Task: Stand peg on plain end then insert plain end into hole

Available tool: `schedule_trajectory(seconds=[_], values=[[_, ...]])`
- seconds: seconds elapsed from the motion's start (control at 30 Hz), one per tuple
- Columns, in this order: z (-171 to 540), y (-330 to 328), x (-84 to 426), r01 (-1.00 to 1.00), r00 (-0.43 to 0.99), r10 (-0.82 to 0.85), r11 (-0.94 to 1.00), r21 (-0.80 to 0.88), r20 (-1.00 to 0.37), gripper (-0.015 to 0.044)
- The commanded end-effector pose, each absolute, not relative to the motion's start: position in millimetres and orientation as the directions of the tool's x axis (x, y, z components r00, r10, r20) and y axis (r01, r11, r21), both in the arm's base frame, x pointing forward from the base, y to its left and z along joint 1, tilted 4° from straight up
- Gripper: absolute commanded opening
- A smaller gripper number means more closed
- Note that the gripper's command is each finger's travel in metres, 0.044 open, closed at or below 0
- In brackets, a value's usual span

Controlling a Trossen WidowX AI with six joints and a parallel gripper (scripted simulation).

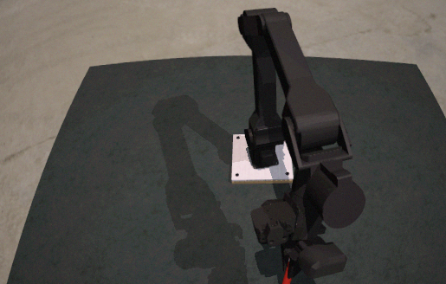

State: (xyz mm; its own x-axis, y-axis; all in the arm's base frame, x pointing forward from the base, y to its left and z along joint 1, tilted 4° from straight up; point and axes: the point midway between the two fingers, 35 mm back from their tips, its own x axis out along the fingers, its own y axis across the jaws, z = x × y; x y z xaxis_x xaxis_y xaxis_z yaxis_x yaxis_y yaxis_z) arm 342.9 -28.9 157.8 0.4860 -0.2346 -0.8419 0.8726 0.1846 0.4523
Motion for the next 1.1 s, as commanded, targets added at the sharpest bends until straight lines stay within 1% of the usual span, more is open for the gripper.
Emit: schedule_trajectory(seconds=[0.0,1.07], values=[[150.6,-32.8,347.4,0.871,0.489,-0.239,0.184,0.455,-0.839,0.0000],[122.2,-44.5,364.4,0.868,0.496,-0.249,0.169,0.466,-0.832,0.0000]])
